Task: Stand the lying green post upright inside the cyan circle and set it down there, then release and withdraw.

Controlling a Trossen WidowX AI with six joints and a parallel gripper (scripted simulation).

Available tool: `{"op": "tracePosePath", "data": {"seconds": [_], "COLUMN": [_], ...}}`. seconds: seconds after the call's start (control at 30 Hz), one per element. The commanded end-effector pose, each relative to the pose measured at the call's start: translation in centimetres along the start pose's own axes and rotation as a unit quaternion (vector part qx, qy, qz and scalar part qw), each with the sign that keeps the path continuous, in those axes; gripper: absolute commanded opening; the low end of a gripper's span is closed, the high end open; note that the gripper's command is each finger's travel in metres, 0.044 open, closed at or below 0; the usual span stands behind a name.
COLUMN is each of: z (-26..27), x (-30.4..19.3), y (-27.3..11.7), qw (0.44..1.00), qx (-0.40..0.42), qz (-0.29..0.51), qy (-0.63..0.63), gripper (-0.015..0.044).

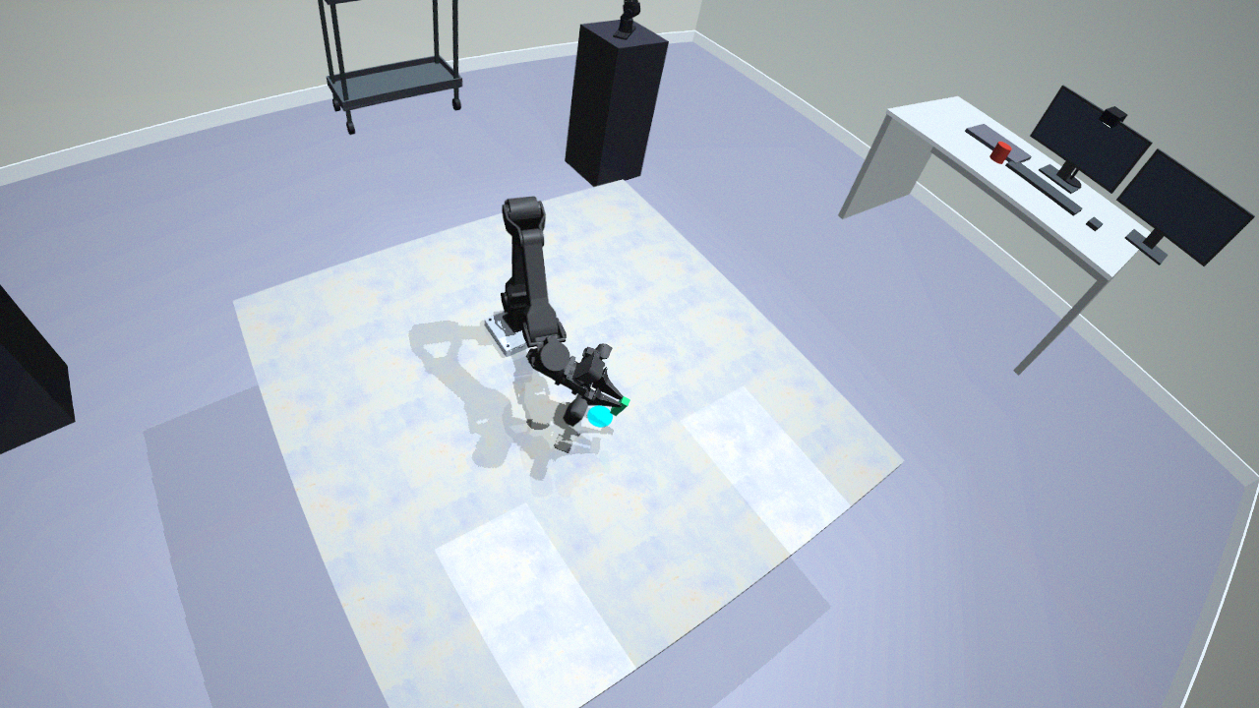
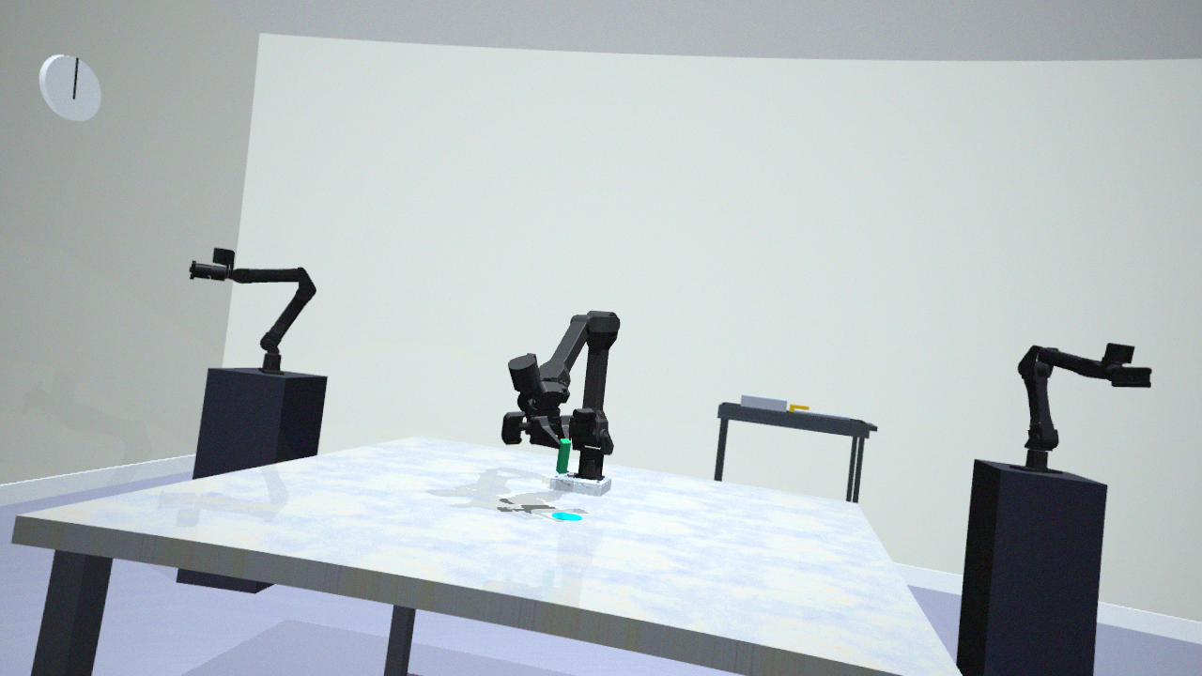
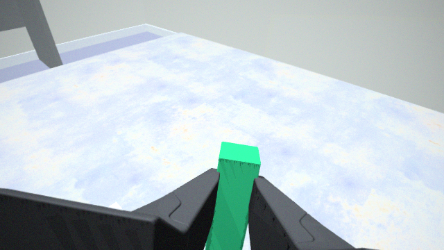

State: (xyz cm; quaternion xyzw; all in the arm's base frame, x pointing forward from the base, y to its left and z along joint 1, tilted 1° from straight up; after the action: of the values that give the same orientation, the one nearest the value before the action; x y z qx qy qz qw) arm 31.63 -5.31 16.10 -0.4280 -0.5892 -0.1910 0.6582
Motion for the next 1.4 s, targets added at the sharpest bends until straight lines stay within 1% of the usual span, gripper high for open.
{"op": "tracePosePath", "data": {"seconds": [0.0,1.37], "z": [0.3,2.6], "x": [-0.3,-1.9], "y": [-0.3,-3.5], "qw": [1.0,0.993], "qx": [0.003,0.023], "qz": [-0.011,-0.105], "qy": [-0.001,-0.05], "gripper": [0.0023,0.0023]}}
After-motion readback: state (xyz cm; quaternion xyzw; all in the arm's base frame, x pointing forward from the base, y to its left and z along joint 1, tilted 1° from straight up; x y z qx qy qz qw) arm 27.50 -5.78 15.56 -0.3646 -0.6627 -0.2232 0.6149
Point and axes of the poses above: the point midway between the two fingers, 35 mm back from their tips, its own y axis out along the fingers, its own z axis across the jaws, x = y × z, the point moved 8 cm from there along -y, back along the fingers, and after that the axes turned 9 degrees about -y, right-handed, at the moved point
